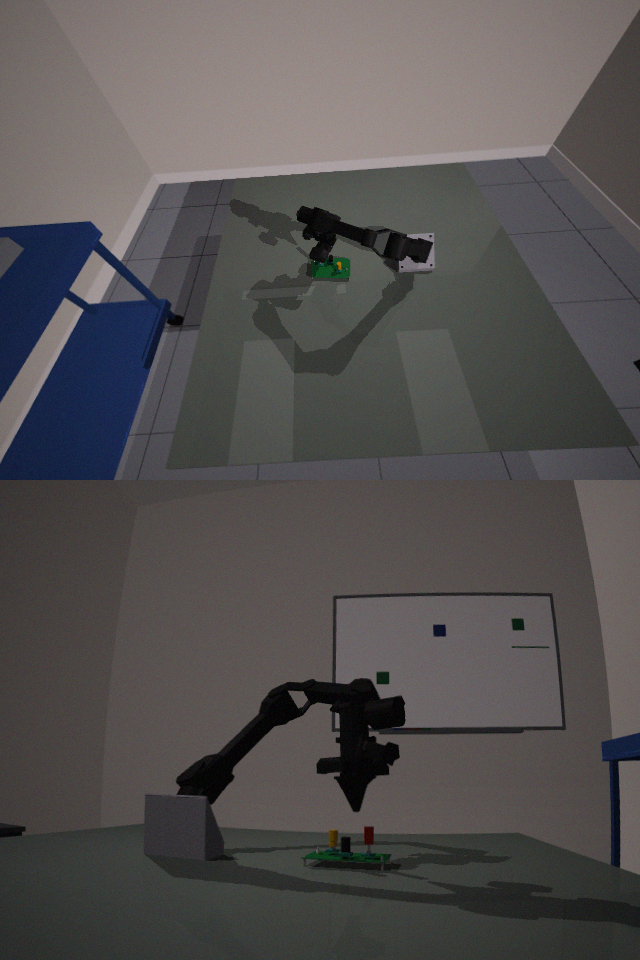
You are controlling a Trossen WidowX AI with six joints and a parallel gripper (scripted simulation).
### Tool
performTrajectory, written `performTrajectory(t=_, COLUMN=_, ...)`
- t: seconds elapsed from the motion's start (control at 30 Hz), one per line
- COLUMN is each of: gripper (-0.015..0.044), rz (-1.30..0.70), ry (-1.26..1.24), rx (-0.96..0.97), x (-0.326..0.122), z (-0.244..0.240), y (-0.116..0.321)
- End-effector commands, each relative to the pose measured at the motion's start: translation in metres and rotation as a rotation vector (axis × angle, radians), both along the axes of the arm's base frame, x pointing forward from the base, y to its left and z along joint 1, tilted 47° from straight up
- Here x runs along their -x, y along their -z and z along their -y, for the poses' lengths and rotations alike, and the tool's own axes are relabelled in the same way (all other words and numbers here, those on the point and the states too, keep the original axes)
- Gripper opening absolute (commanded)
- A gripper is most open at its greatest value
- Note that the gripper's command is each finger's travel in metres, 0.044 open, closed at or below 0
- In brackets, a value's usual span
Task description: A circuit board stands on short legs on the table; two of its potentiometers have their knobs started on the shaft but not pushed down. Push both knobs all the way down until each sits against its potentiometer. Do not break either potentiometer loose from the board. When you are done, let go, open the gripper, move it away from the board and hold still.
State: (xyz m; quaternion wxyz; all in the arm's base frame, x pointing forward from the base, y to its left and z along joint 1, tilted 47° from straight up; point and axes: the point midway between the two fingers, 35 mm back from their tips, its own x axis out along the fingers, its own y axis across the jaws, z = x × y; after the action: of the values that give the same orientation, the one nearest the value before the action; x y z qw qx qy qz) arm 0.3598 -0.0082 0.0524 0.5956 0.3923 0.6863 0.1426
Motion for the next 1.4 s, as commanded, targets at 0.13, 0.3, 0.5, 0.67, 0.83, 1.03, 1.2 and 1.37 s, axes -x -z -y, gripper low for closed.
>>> performTrajectory(t=0.13, gripper=0.0000, rz=0.182, ry=-0.206, rx=-0.002, x=-0.014, z=0.011, y=-0.002)
performTrajectory(t=0.3, gripper=0.0000, rz=0.295, ry=-0.333, rx=-0.009, x=-0.022, z=0.016, y=-0.003)
performTrajectory(t=0.5, gripper=0.0000, rz=0.398, ry=-0.446, rx=-0.017, x=-0.028, z=0.020, y=-0.003)
performTrajectory(t=0.67, gripper=0.0000, rz=0.398, ry=-0.446, rx=-0.017, x=-0.028, z=0.019, y=-0.002)
performTrajectory(t=0.83, gripper=0.0000, rz=0.398, ry=-0.446, rx=-0.017, x=-0.028, z=0.006, y=0.011)
performTrajectory(t=1.03, gripper=0.0000, rz=0.398, ry=-0.446, rx=-0.017, x=-0.028, z=0.004, y=0.012)
performTrajectory(t=1.2, gripper=0.0000, rz=0.398, ry=-0.445, rx=-0.017, x=-0.028, z=-0.001, y=0.018)
performTrajectory(t=1.37, gripper=0.0000, rz=0.399, ry=-0.445, rx=-0.018, x=-0.028, z=-0.007, y=0.023)
